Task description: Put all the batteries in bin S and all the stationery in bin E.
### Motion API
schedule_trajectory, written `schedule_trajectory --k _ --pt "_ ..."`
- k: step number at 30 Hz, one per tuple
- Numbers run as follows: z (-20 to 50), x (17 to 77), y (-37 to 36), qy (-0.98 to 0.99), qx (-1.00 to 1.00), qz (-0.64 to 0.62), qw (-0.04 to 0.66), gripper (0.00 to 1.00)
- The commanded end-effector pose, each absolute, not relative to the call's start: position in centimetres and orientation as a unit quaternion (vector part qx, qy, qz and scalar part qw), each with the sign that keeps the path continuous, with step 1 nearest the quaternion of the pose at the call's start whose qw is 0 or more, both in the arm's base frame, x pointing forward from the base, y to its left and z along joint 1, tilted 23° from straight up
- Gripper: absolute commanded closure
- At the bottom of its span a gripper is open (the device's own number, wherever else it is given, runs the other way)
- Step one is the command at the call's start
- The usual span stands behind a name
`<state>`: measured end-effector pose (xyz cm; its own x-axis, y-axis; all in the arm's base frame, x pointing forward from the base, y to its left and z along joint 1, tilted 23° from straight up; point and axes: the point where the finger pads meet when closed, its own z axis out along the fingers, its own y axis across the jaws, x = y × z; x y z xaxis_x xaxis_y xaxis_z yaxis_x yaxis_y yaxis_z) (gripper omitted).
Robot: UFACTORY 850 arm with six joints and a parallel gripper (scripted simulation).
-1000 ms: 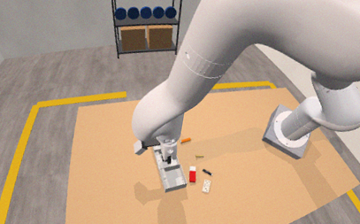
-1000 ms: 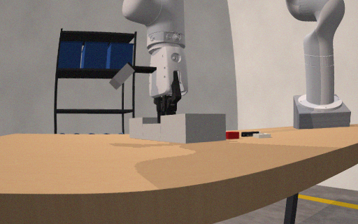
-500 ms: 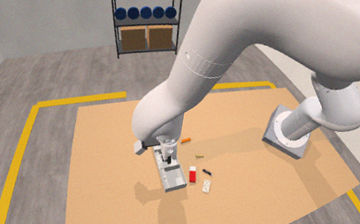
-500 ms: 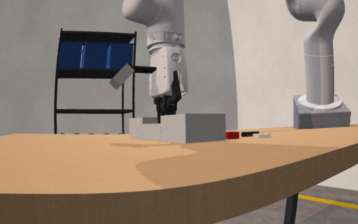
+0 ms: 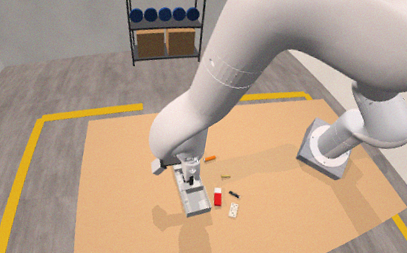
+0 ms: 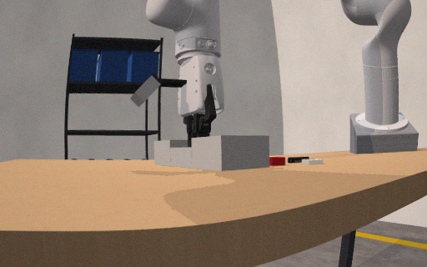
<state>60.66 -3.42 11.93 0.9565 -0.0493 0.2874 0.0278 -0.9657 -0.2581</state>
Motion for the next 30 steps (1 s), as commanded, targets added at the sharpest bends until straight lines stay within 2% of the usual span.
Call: schedule_trajectory --k 1,30 --pt "12.0 60.7 -3.4 0.005 -0.98 -0.148 0.131 0.93" --pt "15.3 59.7 -4.4 0.006 -0.98 -0.148 0.131 0.93"
